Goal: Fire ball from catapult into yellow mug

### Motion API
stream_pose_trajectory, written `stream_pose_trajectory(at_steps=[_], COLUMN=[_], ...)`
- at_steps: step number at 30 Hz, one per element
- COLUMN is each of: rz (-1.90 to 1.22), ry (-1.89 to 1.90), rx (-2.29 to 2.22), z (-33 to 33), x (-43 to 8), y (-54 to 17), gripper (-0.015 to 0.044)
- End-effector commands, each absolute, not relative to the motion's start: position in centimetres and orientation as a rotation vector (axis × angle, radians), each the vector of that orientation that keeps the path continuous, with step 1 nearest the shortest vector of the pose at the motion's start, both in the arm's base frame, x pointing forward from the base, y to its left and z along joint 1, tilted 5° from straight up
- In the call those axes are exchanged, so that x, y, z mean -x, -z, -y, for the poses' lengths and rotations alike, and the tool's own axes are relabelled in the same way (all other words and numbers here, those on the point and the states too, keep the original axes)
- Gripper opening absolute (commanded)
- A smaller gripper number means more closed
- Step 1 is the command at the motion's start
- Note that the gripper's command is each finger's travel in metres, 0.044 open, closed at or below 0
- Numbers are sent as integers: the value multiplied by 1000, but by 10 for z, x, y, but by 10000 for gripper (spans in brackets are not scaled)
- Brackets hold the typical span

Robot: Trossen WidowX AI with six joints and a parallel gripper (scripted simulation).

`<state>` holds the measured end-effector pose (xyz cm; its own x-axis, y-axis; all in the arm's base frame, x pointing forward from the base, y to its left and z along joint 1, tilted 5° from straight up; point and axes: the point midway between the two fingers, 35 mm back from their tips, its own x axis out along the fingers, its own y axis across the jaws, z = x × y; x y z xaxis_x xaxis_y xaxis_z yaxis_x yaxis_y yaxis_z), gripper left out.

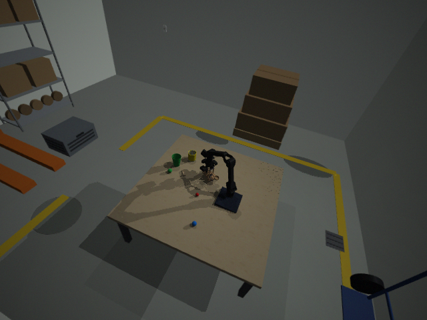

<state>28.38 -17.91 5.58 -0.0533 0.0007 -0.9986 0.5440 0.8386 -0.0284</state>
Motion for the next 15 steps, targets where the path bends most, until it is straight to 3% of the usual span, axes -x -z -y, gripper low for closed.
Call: stream_pose_trajectory(at_steps=[1,15], rz=[-1572,-1574], ry=[463,466], rx=[-441,-443], z=[179,180], x=[-284,-282], y=[-51,-35], gripper=[0,0])
